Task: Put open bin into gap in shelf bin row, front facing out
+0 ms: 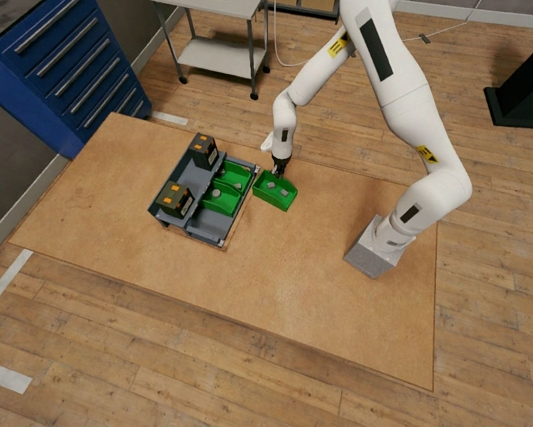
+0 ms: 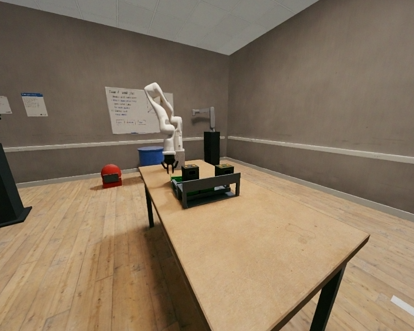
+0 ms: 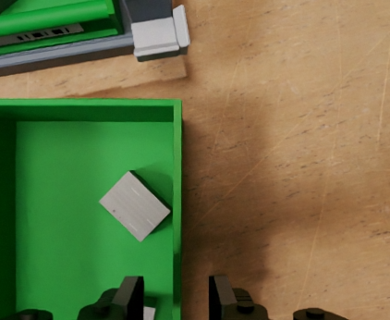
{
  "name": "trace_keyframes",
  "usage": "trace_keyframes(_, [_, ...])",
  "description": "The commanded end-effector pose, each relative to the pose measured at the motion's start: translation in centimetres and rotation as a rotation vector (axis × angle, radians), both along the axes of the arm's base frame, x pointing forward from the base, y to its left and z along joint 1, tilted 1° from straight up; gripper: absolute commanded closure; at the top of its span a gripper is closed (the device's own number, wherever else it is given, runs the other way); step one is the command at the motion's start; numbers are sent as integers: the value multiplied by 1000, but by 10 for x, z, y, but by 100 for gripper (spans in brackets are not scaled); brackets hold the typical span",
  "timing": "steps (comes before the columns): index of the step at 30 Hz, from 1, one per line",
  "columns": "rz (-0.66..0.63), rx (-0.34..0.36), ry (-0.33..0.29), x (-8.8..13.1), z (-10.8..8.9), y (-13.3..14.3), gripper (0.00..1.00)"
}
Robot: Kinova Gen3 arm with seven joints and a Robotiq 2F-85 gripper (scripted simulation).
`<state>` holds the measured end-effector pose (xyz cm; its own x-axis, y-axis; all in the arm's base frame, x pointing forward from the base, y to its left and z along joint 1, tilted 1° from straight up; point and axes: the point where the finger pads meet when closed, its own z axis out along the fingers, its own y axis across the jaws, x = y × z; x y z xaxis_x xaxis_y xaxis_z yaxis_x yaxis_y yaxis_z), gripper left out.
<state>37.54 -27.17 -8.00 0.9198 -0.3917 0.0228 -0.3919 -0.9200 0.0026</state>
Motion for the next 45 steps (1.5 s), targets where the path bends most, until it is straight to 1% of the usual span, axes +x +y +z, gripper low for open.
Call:
trace_keyframes(1, [0,-1,-1,1,1,0,65])
trace_keyframes(7, [0,-1,-1,1,-9,-1,65])
trace_keyframes(19, [0,-1,-1,1,-9,-1,65])
trace_keyframes(24, [0,-1,-1,1,-19,-1,65])
trace_keyframes(36, [0,-1,-1,1,-19,-1,65])
trace_keyframes(41, [0,-1,-1,1,-34,-1,65])
trace_keyframes(45, [0,-1,-1,1,-34,-1,65])
